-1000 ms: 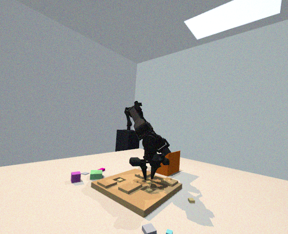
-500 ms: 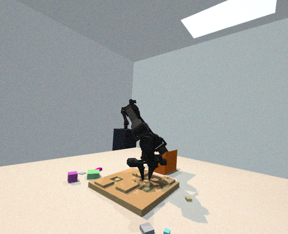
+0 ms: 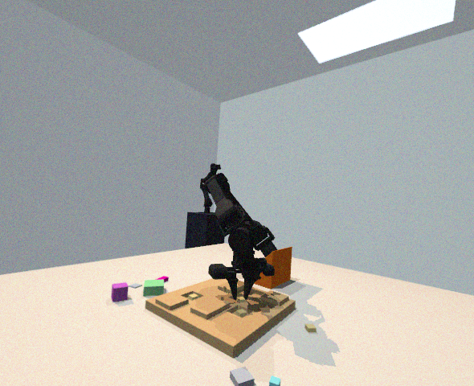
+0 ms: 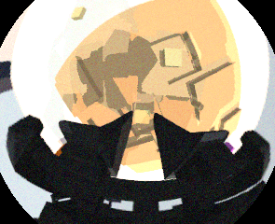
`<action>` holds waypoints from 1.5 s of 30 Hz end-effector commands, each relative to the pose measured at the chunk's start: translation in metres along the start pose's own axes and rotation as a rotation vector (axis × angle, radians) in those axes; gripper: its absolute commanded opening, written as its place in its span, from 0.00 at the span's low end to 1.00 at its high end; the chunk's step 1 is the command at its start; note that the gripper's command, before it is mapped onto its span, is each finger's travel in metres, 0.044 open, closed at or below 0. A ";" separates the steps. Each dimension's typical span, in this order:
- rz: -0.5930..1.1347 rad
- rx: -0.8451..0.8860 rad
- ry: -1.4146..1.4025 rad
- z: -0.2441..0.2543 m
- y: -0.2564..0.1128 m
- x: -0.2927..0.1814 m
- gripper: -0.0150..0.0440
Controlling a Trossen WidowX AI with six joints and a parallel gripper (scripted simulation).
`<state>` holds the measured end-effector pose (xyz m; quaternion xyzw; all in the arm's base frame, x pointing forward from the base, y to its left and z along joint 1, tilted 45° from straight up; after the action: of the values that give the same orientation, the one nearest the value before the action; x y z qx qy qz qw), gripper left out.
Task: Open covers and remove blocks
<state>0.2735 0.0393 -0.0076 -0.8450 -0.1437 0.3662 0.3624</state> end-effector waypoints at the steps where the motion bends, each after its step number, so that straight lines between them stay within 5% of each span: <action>1: 0.000 0.000 0.000 0.000 0.000 0.000 0.47; 9: 0.000 0.000 0.000 0.000 0.000 0.000 0.39; 45: 0.003 0.002 -0.007 0.001 -0.041 0.000 0.39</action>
<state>0.2732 0.0649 0.0174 -0.8427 -0.1439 0.3739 0.3596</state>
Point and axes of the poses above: the point midway between the two fingers, 35 mm back from their tips, its own y axis out along the fingers, its own z axis across the jaws, x = y × z, the point moved 7 cm from there along -y, back along the fingers, and after that the axes turned 11 degrees about y, right-handed, at the moved point
